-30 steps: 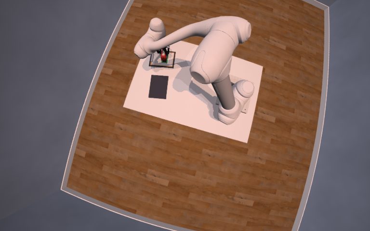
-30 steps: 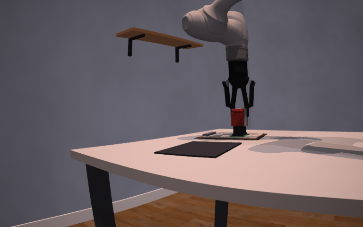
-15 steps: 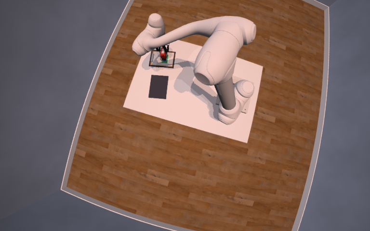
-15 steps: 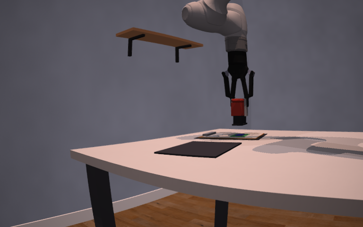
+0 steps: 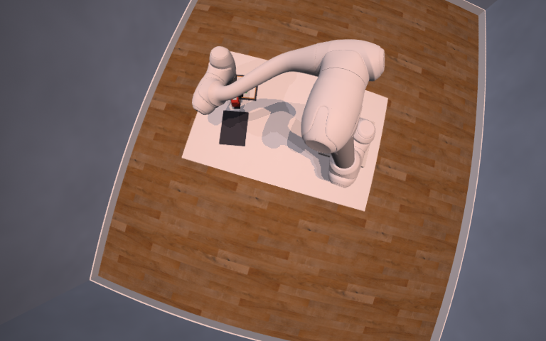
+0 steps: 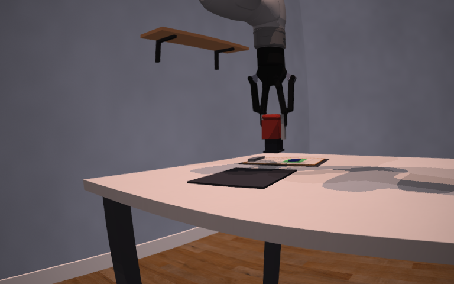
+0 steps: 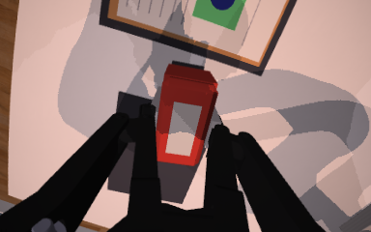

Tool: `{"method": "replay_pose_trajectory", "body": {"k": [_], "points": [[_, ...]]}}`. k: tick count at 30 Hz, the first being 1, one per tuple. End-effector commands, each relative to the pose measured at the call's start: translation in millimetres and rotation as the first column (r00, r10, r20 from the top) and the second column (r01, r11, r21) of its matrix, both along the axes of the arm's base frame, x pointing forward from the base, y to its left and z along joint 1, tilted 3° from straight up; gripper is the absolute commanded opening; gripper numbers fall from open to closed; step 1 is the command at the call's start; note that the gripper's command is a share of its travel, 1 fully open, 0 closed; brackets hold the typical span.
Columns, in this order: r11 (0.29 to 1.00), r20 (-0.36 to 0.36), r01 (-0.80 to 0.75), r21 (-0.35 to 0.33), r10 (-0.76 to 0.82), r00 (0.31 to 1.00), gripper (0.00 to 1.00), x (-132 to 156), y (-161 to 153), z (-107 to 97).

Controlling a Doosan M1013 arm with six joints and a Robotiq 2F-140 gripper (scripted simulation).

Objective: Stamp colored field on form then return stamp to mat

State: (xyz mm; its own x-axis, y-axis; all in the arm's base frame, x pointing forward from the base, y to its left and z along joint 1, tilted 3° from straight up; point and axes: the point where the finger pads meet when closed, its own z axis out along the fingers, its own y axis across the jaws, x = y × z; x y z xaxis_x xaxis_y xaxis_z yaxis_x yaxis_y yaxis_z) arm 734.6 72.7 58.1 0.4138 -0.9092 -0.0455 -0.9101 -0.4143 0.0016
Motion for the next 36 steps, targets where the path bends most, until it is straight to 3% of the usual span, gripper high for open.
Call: {"method": "replay_pose_trajectory", "body": {"k": [1,2,4,5,7,17,29,36], "points": [[1.000,0.002,-0.018,0.000,0.018,1.000,0.16,-18,67,3],[1.000,0.002,-0.018,0.000,0.018,1.000,0.16,-23,82,4],[1.000,0.002,-0.018,0.000,0.018,1.000,0.16,-23,82,4],[1.000,0.002,-0.018,0.000,0.018,1.000,0.16,-35,125,6],[1.000,0.002,-0.018,0.000,0.018,1.000,0.16,-40,147,7],[1.000,0.002,-0.018,0.000,0.018,1.000,0.16,-49,190,10],[1.000,0.002,-0.018,0.000,0.018,1.000,0.16,-49,190,10],[1.000,0.002,-0.018,0.000,0.018,1.000,0.16,-41,152,8]]}}
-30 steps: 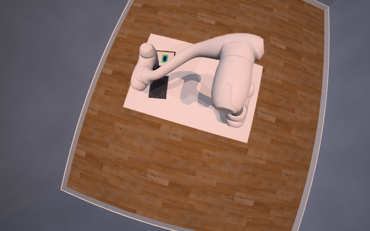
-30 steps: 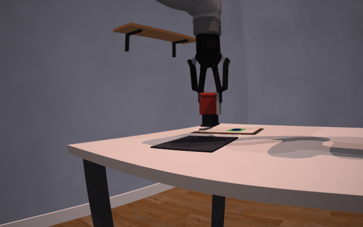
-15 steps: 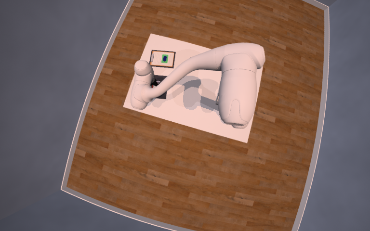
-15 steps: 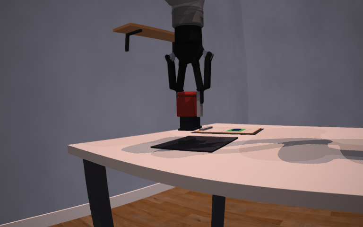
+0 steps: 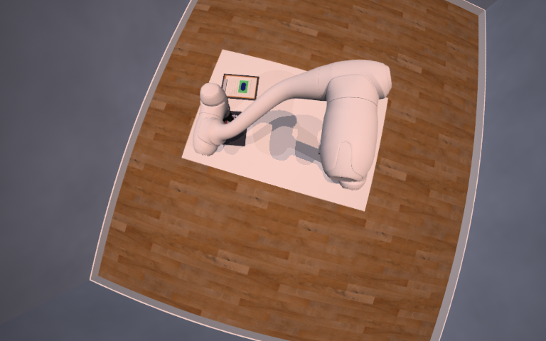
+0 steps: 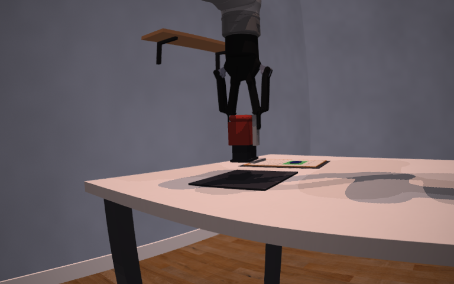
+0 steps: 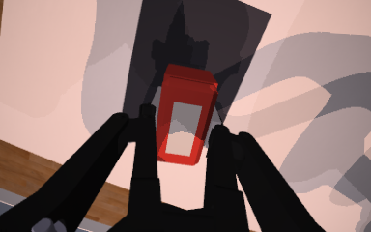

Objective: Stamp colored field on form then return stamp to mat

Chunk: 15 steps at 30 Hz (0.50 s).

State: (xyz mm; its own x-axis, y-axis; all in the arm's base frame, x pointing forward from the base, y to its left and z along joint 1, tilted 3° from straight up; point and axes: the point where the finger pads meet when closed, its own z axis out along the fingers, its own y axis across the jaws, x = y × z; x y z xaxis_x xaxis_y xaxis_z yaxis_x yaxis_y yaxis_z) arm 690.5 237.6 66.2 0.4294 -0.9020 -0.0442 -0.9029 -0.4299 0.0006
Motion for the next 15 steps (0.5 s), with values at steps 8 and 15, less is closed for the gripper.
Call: {"method": "replay_pose_trajectory", "body": {"k": [8,15], "points": [[1.000,0.000,0.000,0.001,0.000,1.000,0.16,3.2,-14.9,-0.7],[1.000,0.000,0.000,0.001,0.000,1.000,0.16,3.2,-14.9,-2.1]]}}
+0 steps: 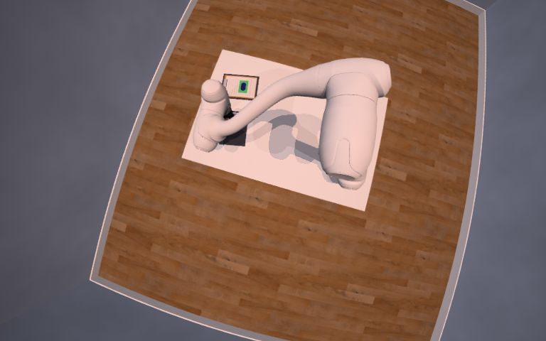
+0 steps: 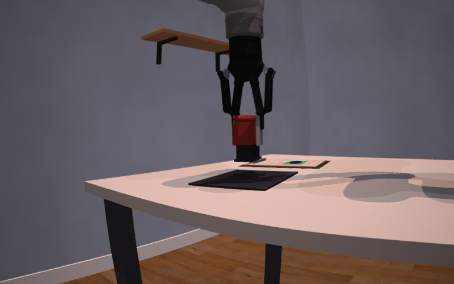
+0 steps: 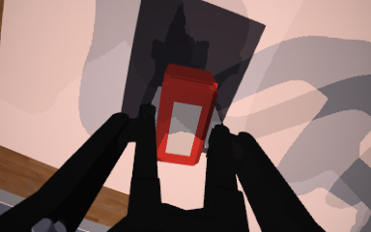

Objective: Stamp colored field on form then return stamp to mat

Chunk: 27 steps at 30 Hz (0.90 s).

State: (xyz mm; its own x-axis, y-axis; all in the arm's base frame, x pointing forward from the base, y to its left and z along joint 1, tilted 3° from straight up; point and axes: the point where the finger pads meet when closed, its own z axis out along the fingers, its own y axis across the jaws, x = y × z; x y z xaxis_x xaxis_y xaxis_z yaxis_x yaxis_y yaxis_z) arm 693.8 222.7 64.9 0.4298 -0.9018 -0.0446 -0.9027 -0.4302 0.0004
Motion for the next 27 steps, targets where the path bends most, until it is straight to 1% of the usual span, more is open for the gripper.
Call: {"method": "replay_pose_trajectory", "body": {"k": [1,6,19,27], "points": [[1.000,0.000,0.000,0.000,0.000,1.000,0.16,0,0,-2],[1.000,0.000,0.000,0.000,0.000,1.000,0.16,0,0,-6],[1.000,0.000,0.000,0.000,0.000,1.000,0.16,-1,1,-34],[1.000,0.000,0.000,0.000,0.000,1.000,0.16,-1,2,-39]]}}
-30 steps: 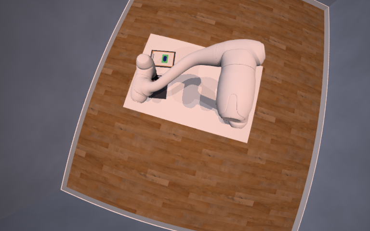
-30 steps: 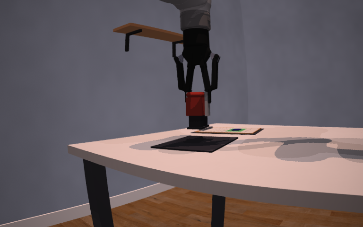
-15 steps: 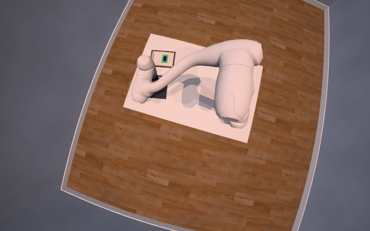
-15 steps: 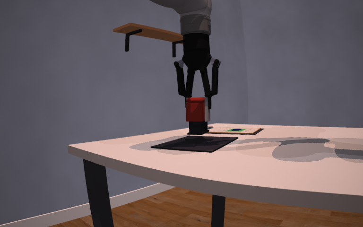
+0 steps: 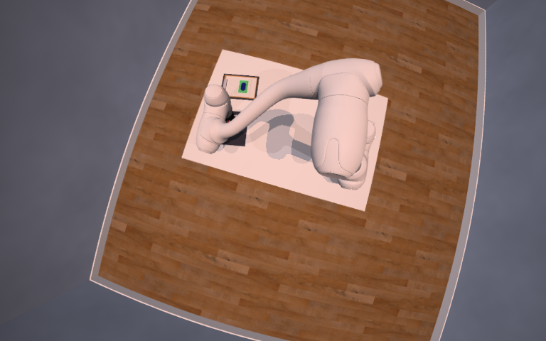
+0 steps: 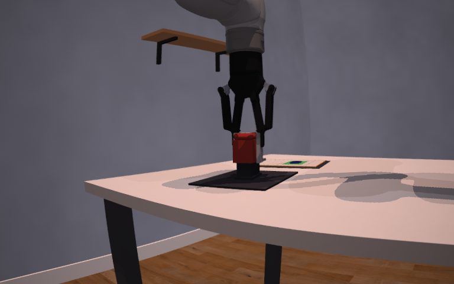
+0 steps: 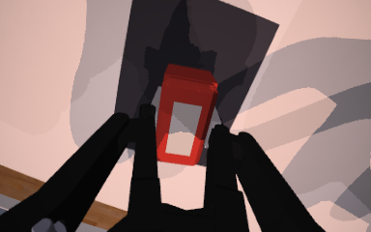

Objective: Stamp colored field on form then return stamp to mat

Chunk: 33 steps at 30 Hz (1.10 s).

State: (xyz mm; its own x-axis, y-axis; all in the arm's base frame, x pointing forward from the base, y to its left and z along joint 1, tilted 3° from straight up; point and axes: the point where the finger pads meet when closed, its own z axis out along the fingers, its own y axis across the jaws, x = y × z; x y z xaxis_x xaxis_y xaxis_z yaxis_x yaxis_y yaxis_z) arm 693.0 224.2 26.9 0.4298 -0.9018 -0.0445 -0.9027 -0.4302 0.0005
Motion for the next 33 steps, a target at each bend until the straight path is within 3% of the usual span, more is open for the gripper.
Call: {"method": "replay_pose_trajectory", "body": {"k": [1,8,9,33], "points": [[1.000,0.000,0.000,0.000,0.000,1.000,0.16,0.0,0.1,-0.8],[1.000,0.000,0.000,0.000,0.000,1.000,0.16,0.0,0.1,-0.8],[1.000,0.000,0.000,0.000,0.000,1.000,0.50,0.0,0.1,-0.8],[1.000,0.000,0.000,0.000,0.000,1.000,0.50,0.0,0.1,-0.8]]}}
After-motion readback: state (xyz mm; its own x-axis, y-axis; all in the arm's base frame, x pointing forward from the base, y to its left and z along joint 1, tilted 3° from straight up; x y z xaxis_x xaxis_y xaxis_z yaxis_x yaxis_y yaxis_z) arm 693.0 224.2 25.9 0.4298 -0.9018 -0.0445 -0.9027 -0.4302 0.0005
